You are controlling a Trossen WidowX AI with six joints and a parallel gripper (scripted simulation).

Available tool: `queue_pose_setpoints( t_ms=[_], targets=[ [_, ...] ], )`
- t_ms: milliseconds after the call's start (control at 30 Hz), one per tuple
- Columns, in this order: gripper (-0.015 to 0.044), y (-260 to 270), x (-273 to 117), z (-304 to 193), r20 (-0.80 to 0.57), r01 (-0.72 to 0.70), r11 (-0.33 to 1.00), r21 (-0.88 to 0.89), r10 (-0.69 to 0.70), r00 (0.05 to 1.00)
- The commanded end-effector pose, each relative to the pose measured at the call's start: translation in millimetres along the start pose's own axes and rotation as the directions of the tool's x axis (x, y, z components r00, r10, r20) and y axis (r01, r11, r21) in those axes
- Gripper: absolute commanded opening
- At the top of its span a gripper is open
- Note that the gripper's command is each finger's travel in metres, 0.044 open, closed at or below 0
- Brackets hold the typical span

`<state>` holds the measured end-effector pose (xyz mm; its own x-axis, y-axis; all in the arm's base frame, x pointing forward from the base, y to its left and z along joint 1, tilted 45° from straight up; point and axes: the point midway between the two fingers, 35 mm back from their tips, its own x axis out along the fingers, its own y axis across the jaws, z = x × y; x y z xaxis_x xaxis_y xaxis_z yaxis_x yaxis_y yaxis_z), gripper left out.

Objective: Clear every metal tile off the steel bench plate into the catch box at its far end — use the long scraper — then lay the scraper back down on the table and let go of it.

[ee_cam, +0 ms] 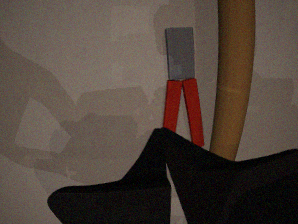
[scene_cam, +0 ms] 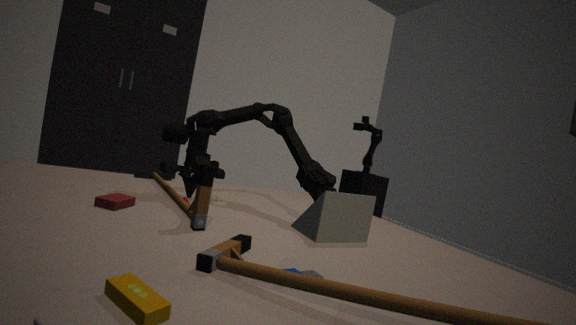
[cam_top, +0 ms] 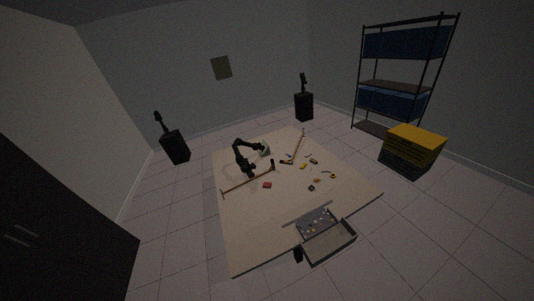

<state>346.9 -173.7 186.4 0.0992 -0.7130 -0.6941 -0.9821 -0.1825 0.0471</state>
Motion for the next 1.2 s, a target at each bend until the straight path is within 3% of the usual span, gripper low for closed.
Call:
queue_pose_setpoints(
  t_ms=[0,1167],
  targets=[
    [0.0000,-5,1,0,0.003,-0.001,1.000,-0.001,0.001,1.000],
    [0.0000,-39,-1,-5,0.004,0.000,1.000,0.000,0.000,1.000]
  ],
)
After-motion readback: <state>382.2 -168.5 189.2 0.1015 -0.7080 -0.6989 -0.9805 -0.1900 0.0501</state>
